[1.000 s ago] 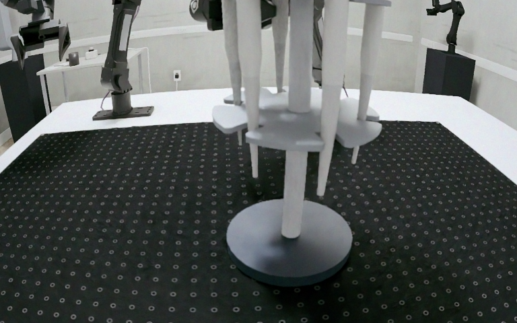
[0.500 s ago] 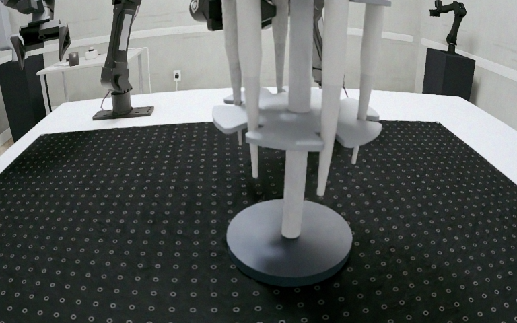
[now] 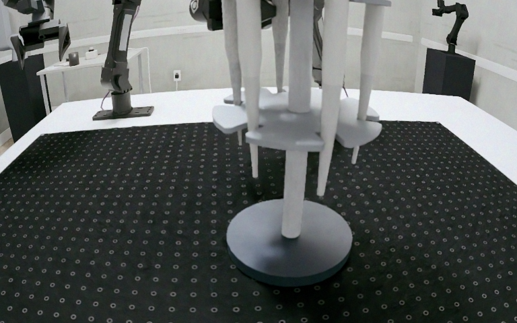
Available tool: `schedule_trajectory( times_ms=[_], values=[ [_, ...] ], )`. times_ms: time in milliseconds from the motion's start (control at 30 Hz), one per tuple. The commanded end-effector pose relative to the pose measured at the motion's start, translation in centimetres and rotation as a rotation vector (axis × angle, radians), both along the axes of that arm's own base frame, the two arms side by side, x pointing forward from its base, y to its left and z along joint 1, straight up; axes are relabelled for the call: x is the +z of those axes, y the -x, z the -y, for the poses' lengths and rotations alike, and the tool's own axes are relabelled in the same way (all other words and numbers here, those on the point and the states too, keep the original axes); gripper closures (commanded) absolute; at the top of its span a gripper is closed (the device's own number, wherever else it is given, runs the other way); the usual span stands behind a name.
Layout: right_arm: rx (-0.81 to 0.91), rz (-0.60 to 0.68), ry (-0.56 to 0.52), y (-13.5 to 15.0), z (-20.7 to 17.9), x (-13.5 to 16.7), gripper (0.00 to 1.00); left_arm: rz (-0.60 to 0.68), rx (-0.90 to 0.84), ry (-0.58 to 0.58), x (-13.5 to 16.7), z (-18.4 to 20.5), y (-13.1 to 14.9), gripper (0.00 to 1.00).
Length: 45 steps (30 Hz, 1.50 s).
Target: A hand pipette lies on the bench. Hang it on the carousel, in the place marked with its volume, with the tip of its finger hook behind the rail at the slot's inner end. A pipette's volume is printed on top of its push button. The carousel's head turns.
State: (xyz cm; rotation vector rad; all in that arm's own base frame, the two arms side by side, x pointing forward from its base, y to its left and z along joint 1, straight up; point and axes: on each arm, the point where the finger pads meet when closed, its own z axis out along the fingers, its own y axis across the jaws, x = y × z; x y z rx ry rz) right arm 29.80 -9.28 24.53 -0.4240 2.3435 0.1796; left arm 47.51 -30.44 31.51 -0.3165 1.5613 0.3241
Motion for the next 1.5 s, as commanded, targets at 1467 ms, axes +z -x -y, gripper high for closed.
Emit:
schedule_trajectory(
  times_ms=[1467],
  values=[
    [0.003,0.028,0.005,-0.4,0.3,0.7,0.00,0.068,0.014,0.084,1.7,-0.3,0.7,0.88]
  ],
)
